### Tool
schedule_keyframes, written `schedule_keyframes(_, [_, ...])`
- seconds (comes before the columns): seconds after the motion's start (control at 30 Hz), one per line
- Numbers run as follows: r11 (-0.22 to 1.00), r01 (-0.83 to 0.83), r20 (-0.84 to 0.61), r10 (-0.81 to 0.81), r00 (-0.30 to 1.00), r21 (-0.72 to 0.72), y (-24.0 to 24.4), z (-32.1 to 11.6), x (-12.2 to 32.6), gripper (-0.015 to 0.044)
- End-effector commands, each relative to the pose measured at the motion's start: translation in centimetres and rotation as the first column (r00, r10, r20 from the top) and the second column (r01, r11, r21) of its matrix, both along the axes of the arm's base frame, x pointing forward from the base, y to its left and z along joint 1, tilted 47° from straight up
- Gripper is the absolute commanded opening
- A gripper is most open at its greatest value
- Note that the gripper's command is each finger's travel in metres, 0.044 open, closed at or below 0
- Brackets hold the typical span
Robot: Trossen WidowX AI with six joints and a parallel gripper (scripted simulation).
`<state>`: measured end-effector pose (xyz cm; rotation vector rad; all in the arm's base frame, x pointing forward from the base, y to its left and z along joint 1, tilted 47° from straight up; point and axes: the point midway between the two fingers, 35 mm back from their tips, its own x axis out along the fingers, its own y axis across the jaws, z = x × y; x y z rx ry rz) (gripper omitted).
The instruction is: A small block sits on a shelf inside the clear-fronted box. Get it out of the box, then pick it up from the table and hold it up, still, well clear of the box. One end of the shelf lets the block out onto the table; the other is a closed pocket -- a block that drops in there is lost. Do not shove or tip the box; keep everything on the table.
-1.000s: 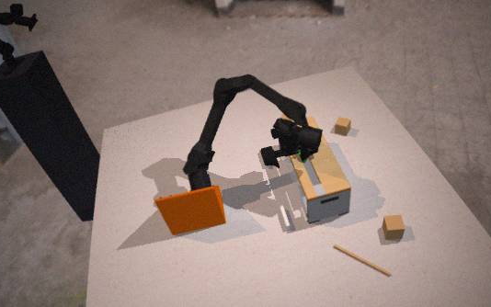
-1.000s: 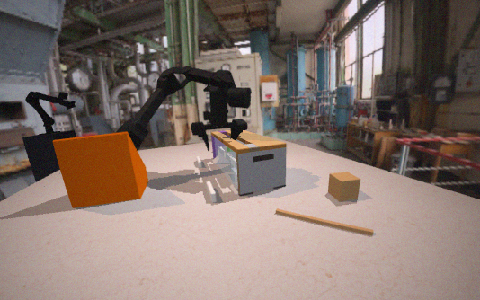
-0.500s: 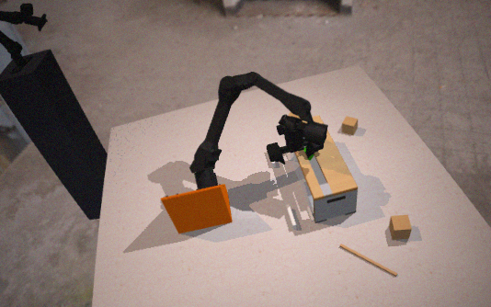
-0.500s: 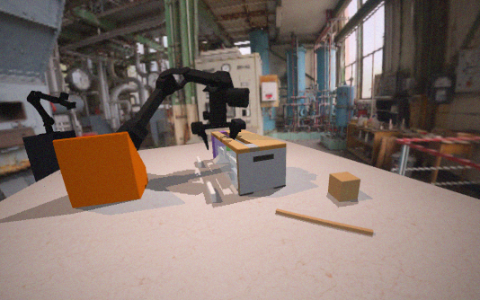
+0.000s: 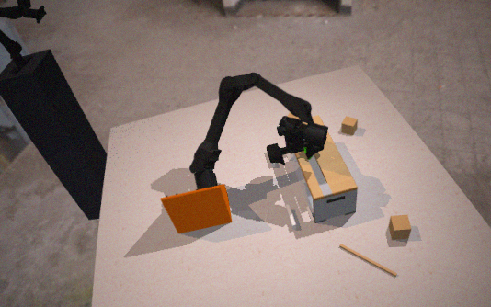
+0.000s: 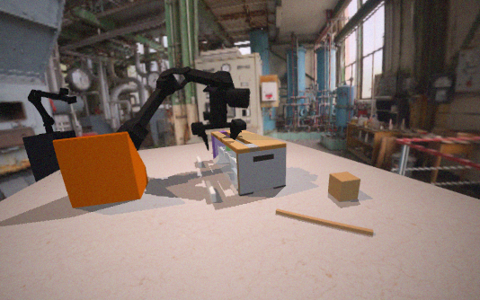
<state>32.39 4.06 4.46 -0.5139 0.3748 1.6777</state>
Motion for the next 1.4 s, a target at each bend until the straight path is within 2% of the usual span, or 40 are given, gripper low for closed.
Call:
schedule_keyframes(0.0, [1.0, -0.005, 0.004, 0.005, 1.0, -0.002, 0.1, 0.1, 0.0, 0.04])
schedule_keyframes(1.37, [1.0, -0.005, 0.003, 0.005, 1.0, 0.0, 3.5, 3.7, -0.8, 0.04])
